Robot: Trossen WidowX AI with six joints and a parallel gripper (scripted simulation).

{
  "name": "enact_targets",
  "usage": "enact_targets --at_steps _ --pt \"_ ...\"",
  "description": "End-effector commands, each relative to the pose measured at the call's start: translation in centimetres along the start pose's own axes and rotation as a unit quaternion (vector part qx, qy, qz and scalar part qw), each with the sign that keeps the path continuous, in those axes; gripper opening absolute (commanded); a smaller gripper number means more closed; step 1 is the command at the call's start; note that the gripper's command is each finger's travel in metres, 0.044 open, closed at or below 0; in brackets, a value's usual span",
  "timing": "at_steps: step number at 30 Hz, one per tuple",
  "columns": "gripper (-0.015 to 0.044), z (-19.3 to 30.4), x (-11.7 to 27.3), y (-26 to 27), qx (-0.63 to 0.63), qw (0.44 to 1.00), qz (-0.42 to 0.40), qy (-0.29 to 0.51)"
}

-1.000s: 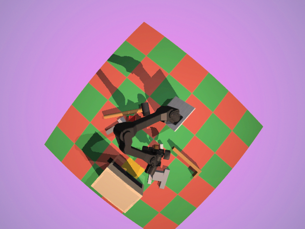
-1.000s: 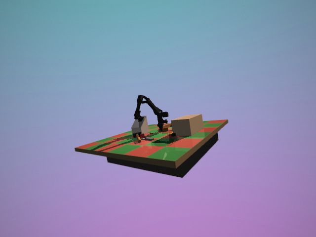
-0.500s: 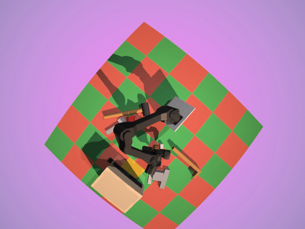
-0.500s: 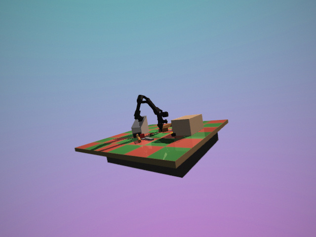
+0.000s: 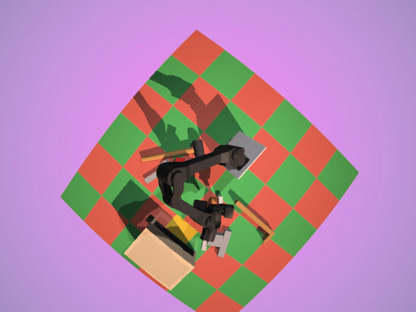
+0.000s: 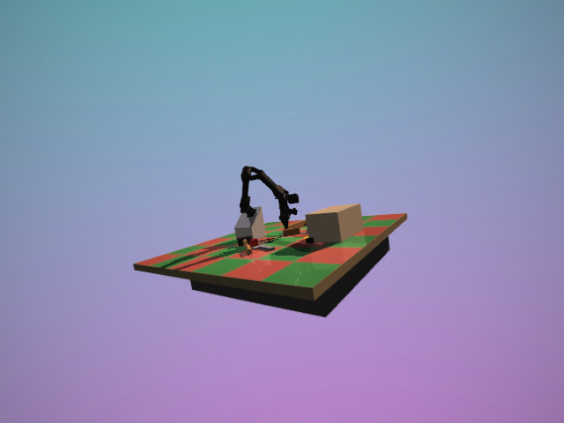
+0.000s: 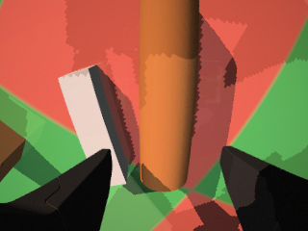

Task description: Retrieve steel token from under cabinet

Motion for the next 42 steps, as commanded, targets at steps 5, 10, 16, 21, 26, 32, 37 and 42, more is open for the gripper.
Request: enact_targets --at_steps 5,10,16,21,26,32,37,42 --pt "0.027 -0.3 3.0 -0.1 0.002 1.0 -0.003 -0.005" --pt "0.027 -0.3 3.6 -0.1 0.004 1.0 -0.003 -0.005" --pt "0.027 -0.2 3.5 -0.1 -0.002 1.0 -0.003 -0.005" --pt "0.027 -0.2 3.5 -0.1 -0.019 1.0 -0.003 -0.005" --pt "0.027 -0.2 3.5 -0.1 -0.039 0.999 -0.003 -0.005" --pt "0.027 -0.1 3.5 -0.1 -0.063 0.998 -0.003 -0.005" --pt "0.027 -0.1 3.5 -0.1 -0.082 0.997 -0.003 -0.005" --pt "0.027 -0.1 3.5 -0.1 -0.102 0.995 -0.004 -0.005"
Point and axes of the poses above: the point midway between the two fingers, 35 mm back from their tips, its own x axis back along the fingers, its own y axis across the jaws, z = x × y, the point moved 8 cm from there along x, back along the fingers, and after that the axes turned 10 degrees about -x, right-handed, at the moved point
